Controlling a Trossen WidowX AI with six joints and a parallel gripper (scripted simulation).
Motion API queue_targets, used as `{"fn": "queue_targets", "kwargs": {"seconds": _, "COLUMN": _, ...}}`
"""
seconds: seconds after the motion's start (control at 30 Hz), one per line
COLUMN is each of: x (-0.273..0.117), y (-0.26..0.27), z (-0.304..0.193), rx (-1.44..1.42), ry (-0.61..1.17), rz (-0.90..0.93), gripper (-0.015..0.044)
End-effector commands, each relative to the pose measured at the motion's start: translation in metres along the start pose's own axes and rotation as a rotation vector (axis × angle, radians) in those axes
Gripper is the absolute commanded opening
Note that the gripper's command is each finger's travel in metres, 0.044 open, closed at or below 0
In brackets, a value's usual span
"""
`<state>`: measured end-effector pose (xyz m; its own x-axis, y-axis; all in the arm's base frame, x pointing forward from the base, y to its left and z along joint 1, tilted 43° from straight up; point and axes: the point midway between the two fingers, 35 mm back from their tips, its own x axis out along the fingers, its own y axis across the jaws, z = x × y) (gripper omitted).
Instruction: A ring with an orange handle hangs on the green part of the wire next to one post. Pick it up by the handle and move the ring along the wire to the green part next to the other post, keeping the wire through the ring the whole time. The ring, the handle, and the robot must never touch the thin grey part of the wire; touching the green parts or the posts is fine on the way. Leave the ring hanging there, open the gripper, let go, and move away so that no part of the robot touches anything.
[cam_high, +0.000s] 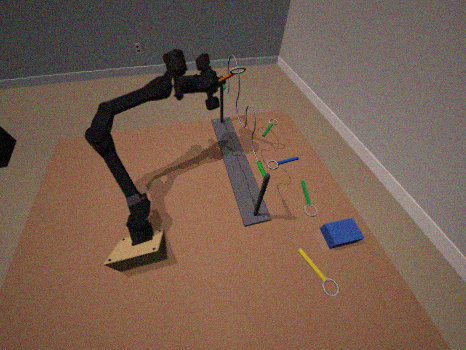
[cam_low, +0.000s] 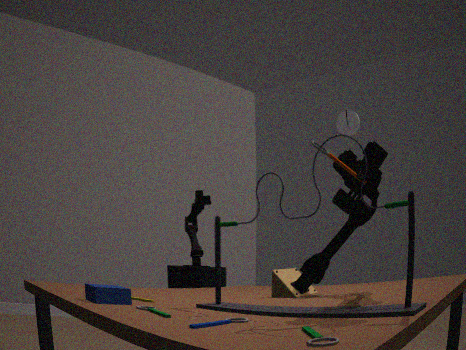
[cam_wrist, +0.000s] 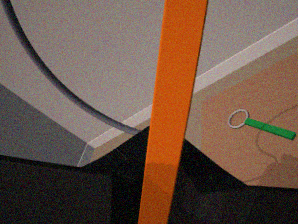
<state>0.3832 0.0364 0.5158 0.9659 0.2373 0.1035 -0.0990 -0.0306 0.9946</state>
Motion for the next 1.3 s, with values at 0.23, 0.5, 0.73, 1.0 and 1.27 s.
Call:
{"fn": "queue_targets", "kwargs": {"seconds": 0.23, "x": 0.001, "y": 0.000, "z": 0.001, "rx": 0.095, "ry": -0.012, "rz": 0.037, "gripper": -0.0150}}
{"fn": "queue_targets", "kwargs": {"seconds": 0.5, "x": 0.001, "y": 0.002, "z": 0.001, "rx": 0.157, "ry": -0.018, "rz": 0.068, "gripper": -0.0150}}
{"fn": "queue_targets", "kwargs": {"seconds": 0.73, "x": 0.001, "y": 0.005, "z": 0.002, "rx": 0.211, "ry": -0.023, "rz": 0.094, "gripper": -0.0150}}
{"fn": "queue_targets", "kwargs": {"seconds": 1.0, "x": 0.001, "y": 0.007, "z": 0.002, "rx": 0.273, "ry": -0.029, "rz": 0.125, "gripper": -0.0150}}
{"fn": "queue_targets", "kwargs": {"seconds": 1.27, "x": 0.001, "y": 0.010, "z": 0.003, "rx": 0.336, "ry": -0.035, "rz": 0.157, "gripper": -0.0150}}
